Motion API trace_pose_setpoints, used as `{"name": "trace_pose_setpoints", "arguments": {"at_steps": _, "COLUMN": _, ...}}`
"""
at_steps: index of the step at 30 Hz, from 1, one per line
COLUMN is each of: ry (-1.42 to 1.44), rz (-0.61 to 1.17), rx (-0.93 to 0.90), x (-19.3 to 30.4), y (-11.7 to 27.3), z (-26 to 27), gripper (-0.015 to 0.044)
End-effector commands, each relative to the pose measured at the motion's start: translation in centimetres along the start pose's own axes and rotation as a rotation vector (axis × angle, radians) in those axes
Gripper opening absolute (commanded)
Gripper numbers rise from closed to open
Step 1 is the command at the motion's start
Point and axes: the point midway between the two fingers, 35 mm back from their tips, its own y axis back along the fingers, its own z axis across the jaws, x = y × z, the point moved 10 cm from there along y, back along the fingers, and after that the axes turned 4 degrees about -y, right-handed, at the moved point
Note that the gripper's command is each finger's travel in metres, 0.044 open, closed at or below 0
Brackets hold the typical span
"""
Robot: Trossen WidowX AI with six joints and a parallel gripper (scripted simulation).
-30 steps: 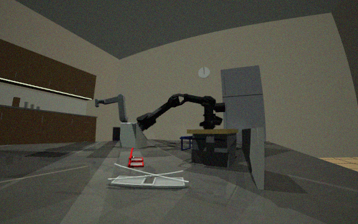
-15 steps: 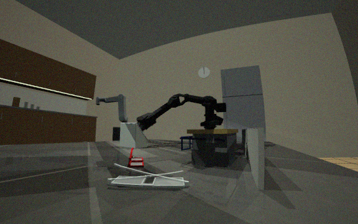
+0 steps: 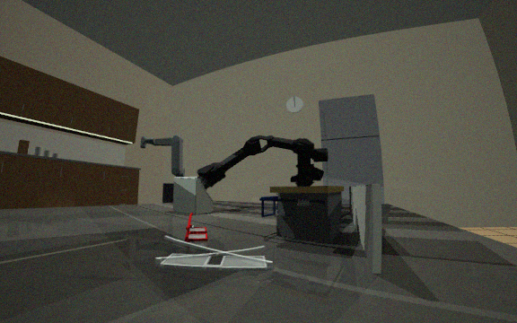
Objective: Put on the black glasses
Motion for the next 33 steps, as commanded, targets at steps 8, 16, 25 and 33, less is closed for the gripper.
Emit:
{"name": "trace_pose_setpoints", "arguments": {"at_steps": 8, "ry": -0.003, "rz": 0.005, "rx": 0.002, "x": -0.38, "y": -0.16, "z": -0.28, "gripper": 0.0}}
{"name": "trace_pose_setpoints", "arguments": {"at_steps": 16, "ry": -0.003, "rz": 0.005, "rx": 0.002, "x": -0.65, "y": -0.16, "z": -0.33, "gripper": 0.0}}
{"name": "trace_pose_setpoints", "arguments": {"at_steps": 25, "ry": -0.003, "rz": 0.005, "rx": 0.002, "x": -0.94, "y": -0.16, "z": -0.37, "gripper": 0.0}}
{"name": "trace_pose_setpoints", "arguments": {"at_steps": 33, "ry": -0.003, "rz": 0.005, "rx": 0.002, "x": -1.07, "y": -0.16, "z": -0.42, "gripper": 0.0}}
